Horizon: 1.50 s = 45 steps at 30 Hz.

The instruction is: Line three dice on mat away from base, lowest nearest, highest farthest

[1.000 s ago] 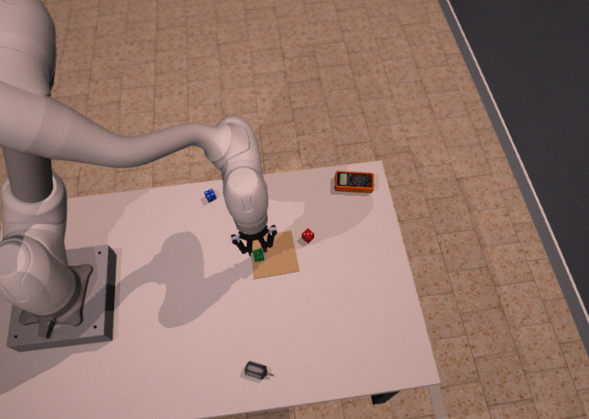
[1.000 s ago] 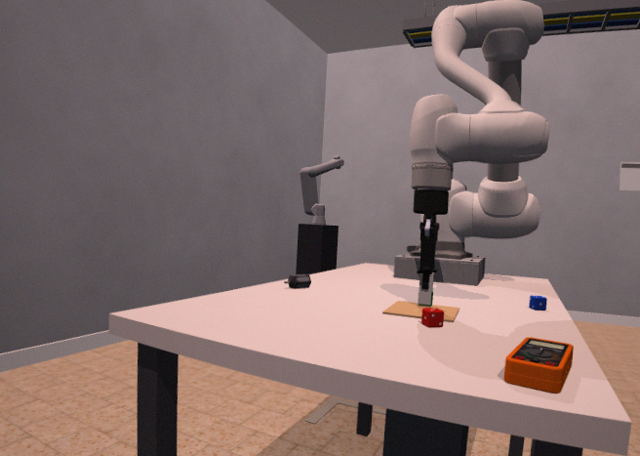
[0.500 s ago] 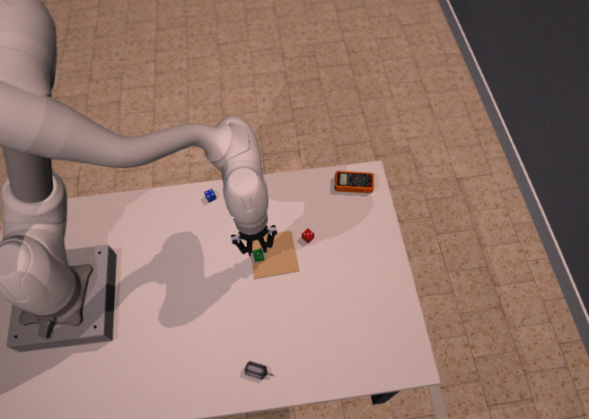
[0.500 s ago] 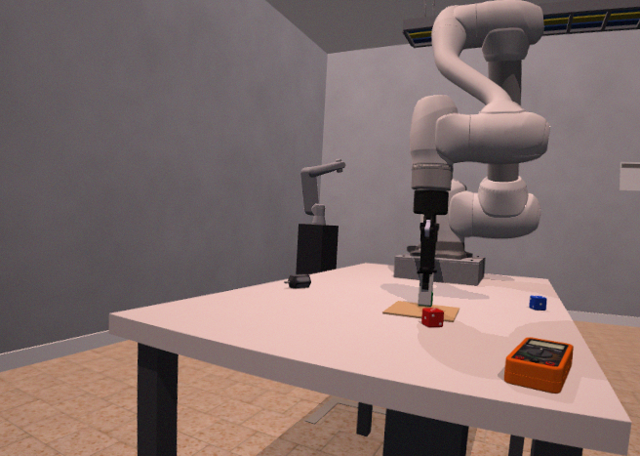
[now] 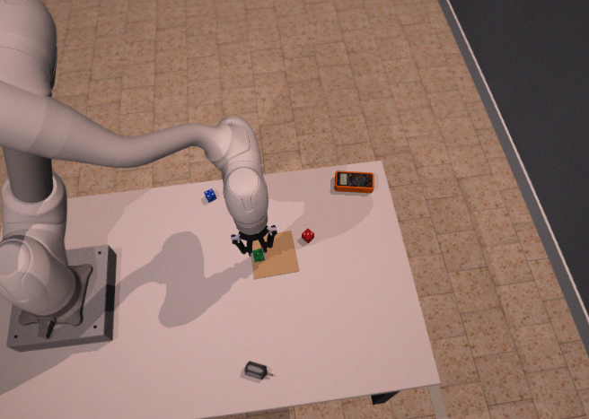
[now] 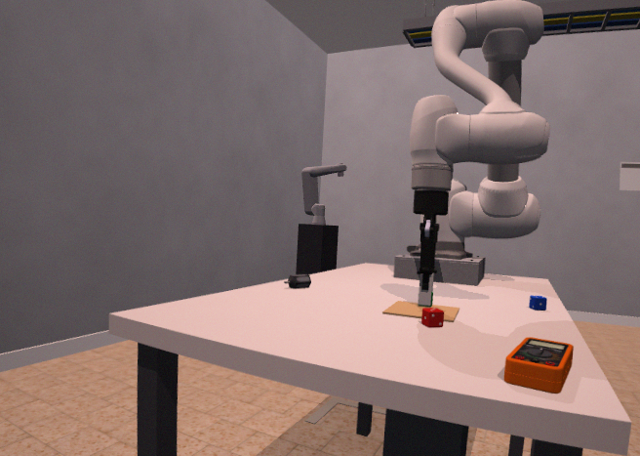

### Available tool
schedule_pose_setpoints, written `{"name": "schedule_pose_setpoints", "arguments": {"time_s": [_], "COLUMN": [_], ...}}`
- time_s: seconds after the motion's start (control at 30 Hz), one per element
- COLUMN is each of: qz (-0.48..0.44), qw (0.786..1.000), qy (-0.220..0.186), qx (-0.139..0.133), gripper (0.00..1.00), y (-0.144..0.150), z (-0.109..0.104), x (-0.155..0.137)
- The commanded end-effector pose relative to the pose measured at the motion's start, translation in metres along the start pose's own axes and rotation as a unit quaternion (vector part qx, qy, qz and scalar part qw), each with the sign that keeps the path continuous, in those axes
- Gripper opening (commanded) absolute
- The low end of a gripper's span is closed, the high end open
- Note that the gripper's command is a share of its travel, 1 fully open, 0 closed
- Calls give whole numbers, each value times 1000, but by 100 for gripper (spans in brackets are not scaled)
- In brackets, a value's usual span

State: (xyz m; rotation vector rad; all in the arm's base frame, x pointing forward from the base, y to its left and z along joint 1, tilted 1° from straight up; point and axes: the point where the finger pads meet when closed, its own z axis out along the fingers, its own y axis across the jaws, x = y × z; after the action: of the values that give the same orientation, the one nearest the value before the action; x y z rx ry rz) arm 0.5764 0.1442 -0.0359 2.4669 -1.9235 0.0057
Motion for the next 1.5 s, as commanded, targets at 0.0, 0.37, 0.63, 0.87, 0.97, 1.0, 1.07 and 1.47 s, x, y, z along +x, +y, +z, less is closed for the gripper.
{"name": "schedule_pose_setpoints", "arguments": {"time_s": [0.0,0.37,0.63,0.87,0.97,1.0,1.07,1.47], "qz": [-2,-2,-2,-2,-2,-2,-2,-2], "qw": [1000,1000,1000,1000,1000,1000,1000,1000], "qy": [1,1,1,1,1,1,1,1], "qx": [3,3,3,3,3,3,3,3], "gripper": [24,24,24,24,26,26,29,35], "y": [-4,-4,-4,-4,-4,-4,-4,-4], "z": [1,1,1,1,1,1,1,1], "x": [-2,-2,-2,-2,-2,-2,-2,-2]}}
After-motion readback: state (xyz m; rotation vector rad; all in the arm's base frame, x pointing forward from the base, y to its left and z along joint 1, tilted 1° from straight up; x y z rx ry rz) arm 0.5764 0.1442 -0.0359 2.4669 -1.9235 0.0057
